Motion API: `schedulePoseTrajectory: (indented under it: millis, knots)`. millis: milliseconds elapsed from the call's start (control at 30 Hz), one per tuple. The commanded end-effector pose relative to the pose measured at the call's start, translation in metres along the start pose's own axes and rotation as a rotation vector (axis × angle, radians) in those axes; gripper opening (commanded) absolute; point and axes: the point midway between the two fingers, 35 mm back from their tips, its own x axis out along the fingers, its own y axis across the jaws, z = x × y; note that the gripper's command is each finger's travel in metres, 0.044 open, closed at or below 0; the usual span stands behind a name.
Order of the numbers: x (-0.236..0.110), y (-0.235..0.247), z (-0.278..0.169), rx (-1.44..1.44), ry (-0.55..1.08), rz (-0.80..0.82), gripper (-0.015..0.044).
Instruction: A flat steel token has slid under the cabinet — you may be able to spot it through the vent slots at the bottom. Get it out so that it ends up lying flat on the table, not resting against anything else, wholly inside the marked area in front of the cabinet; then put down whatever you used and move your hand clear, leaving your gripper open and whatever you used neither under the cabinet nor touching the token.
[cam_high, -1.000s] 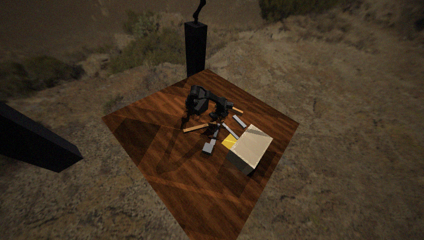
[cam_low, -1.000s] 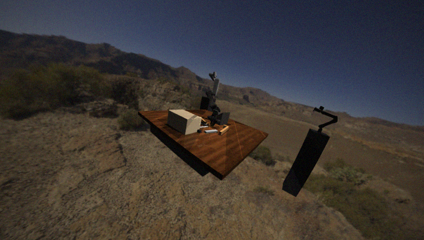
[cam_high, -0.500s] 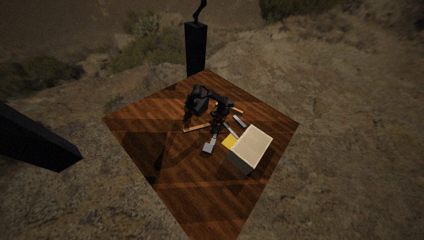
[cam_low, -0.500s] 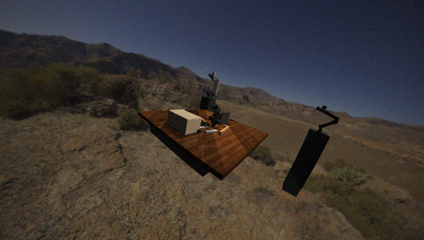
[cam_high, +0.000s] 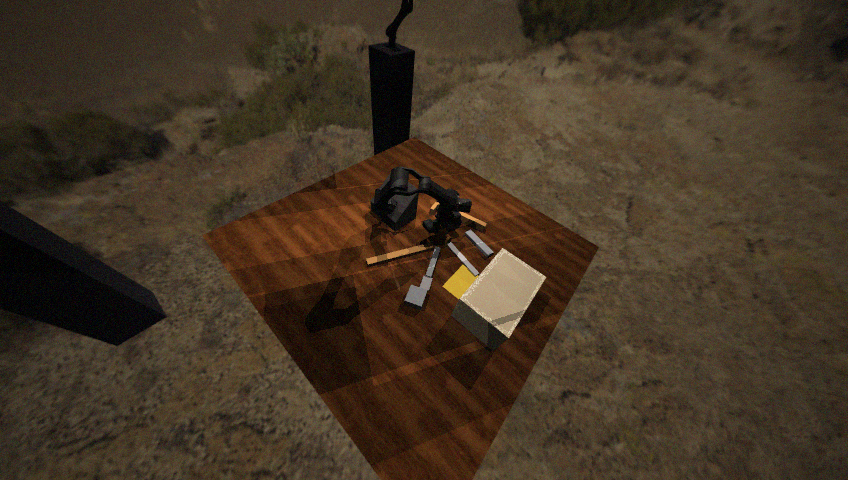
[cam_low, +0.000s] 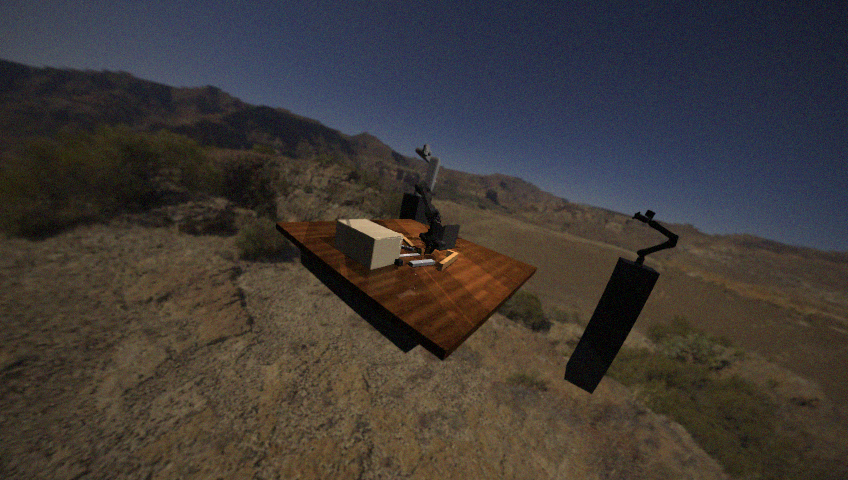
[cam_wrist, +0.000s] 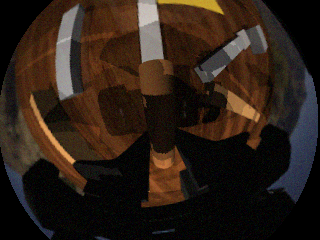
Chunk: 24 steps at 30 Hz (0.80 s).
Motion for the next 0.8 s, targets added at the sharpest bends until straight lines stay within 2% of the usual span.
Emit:
schedulePoseTrajectory:
  millis: [0,300,567,733,767]
  knots:
    - [-0.0013,0.0083,-0.0005,0.002,-0.001,0.006,0.0]
    - [-0.0015,0.0155,-0.0025,0.007,-0.001,0.006,0.0]
    - [-0.0003,0.0114,-0.0031,0.007,0.001,0.0,0.02]
    - [-0.0004,0.0115,-0.003,0.007,0.0,0.001,0.02]
    - [-0.0003,0.0114,-0.003,0.007,0.0,0.003,0.0226]
